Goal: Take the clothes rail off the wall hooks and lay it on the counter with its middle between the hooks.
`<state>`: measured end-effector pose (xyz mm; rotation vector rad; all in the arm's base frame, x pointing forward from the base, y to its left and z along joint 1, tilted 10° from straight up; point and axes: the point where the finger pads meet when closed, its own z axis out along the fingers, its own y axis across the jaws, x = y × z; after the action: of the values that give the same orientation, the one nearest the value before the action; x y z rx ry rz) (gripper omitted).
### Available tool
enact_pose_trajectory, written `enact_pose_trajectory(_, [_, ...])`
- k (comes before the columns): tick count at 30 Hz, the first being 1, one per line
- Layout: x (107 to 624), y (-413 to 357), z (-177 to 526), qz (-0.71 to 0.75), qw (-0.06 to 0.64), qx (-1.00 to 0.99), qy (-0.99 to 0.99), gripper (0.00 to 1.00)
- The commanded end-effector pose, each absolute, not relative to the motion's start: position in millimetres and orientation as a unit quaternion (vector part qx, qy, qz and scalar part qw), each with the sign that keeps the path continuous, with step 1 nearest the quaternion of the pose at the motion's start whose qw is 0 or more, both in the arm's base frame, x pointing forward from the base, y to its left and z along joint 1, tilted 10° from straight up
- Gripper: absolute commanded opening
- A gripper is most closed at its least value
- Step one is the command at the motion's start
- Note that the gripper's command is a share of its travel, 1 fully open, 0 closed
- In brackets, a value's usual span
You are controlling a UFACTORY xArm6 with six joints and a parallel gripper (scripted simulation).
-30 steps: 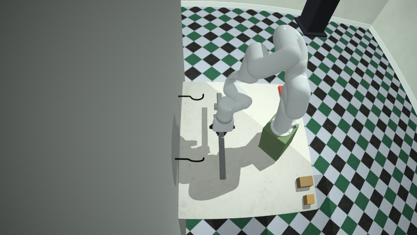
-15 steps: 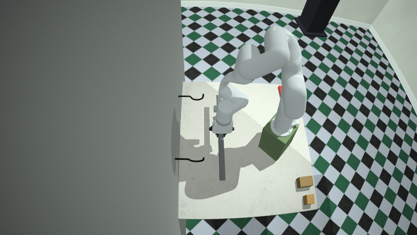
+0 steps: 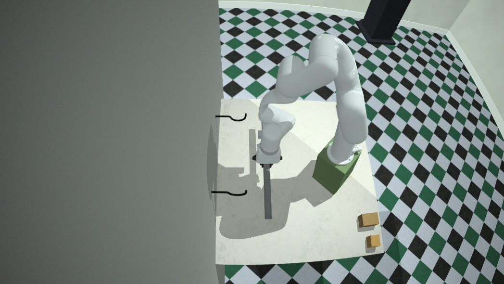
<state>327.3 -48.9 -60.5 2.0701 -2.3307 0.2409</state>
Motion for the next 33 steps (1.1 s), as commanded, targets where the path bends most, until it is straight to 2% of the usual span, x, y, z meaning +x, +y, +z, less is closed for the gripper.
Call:
enact_pose_trajectory(1, [329,-50,-67,0.085,0.003,0.661,-0.745,0.00])
enact_pose_trajectory(33, [334,-56,-113,0.085,0.003,0.662,-0.745,0.00])
